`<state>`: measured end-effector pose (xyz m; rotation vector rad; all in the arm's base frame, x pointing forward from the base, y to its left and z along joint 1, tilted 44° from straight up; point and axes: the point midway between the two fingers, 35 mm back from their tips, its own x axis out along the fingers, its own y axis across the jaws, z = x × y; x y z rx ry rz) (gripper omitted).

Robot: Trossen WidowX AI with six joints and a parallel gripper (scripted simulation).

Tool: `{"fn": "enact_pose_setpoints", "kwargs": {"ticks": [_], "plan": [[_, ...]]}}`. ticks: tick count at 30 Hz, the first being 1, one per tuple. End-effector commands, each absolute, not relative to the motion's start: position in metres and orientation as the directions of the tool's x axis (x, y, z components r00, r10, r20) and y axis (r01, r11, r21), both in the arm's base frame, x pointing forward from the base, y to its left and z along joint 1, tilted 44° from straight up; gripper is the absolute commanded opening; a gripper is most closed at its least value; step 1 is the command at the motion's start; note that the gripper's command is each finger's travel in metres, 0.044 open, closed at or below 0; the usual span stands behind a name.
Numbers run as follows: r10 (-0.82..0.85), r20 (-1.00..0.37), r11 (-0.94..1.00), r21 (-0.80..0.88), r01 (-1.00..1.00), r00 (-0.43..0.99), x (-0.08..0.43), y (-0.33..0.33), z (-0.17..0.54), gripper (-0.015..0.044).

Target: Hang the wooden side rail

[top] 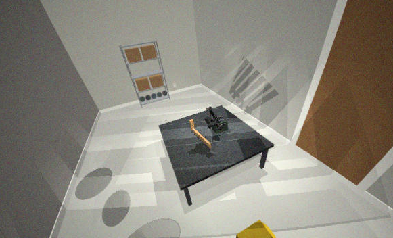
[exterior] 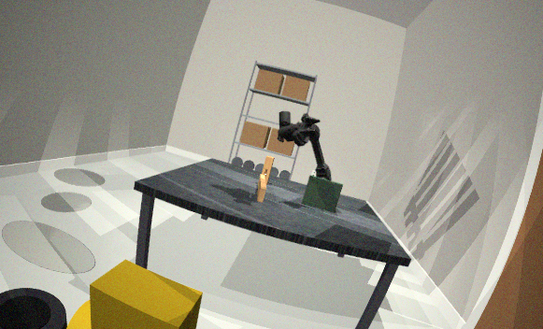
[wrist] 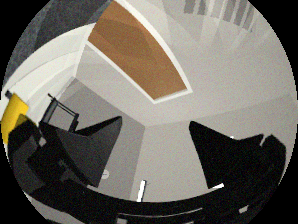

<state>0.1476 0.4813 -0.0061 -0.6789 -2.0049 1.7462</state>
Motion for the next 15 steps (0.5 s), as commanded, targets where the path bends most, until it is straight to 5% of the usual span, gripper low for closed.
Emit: {"fn": "enact_pose_setpoints", "kwargs": {"ticks": [1, 9, 15], "plan": [[0.602, -0.024, 0.101, -0.989, 0.106, -0.798, 0.149, 0.482, -0.005, 0.0426], [0.855, -0.242, -0.12, -0.953, 0.278, -0.459, 0.226, 0.475, 0.015, 0.044], [0.894, -0.43, -0.369, -0.864, 0.343, -0.123, 0.288, 0.438, 0.026, 0.044]]}}
